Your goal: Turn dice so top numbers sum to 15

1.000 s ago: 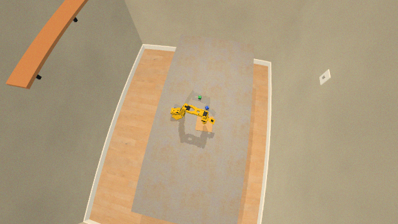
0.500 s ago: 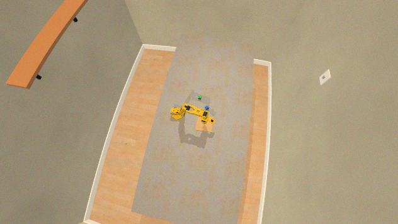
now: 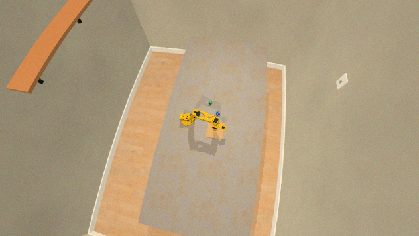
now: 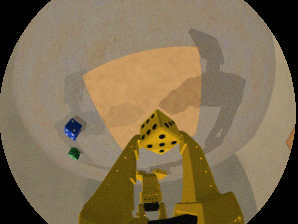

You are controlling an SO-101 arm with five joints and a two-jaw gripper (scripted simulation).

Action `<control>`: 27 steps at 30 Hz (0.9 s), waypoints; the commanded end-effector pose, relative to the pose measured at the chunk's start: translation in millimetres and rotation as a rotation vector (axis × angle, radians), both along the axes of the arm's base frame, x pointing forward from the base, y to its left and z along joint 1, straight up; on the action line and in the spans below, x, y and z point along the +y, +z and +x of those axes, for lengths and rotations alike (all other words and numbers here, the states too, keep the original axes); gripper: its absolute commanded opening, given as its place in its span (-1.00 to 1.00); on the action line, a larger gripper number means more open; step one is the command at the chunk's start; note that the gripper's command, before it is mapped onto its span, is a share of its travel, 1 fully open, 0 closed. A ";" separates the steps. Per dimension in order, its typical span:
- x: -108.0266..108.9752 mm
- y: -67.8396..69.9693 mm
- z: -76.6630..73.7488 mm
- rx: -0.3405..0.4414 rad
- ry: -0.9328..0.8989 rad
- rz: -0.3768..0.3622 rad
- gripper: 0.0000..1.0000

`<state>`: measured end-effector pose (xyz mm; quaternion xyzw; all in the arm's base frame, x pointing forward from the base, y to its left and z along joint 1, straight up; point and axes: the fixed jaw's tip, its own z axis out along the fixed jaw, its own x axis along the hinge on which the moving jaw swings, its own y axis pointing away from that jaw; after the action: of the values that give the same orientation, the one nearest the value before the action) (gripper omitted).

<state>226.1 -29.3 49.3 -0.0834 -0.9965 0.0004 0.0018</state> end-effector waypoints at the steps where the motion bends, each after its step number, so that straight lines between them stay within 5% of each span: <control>1: 0.8 9.5 6.0 -0.066 -0.003 -0.009 -1.00; 27: 0.7 -0.6 6.5 -0.066 -0.003 -0.009 -1.00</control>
<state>226.8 -29.4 40.1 -0.0835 -0.9965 0.0008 -0.0028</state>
